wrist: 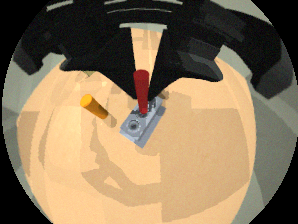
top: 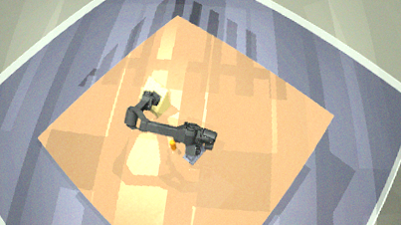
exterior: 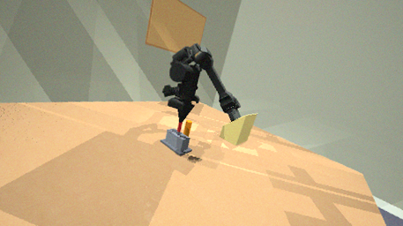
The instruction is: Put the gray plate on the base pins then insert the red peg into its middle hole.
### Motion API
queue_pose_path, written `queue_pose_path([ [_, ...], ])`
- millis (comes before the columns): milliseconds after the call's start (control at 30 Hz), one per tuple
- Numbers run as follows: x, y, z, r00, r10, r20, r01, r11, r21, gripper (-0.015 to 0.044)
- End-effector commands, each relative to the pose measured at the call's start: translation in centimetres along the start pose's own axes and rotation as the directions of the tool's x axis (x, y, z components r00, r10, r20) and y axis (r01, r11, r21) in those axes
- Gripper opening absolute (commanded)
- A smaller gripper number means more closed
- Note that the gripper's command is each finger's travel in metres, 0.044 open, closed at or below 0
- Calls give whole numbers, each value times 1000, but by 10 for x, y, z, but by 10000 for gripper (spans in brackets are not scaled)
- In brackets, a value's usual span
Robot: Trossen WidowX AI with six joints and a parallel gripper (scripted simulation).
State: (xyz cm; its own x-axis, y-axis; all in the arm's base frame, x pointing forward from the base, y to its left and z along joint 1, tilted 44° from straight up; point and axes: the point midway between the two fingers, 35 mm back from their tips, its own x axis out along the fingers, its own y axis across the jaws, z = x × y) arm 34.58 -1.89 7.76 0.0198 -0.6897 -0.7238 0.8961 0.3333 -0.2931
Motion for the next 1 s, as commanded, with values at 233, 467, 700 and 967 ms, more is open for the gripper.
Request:
queue_pose_path([
  [233,14,-3,0,1000,-2,8,2,1000,-13,0],
  [467,12,-2,0,1000,-3,1,3,1000,-5,0],
  [700,12,-2,0,1000,-3,1,3,1000,-5,0],
  [967,14,-2,1,1000,-3,1,3,1000,-5,0],
])
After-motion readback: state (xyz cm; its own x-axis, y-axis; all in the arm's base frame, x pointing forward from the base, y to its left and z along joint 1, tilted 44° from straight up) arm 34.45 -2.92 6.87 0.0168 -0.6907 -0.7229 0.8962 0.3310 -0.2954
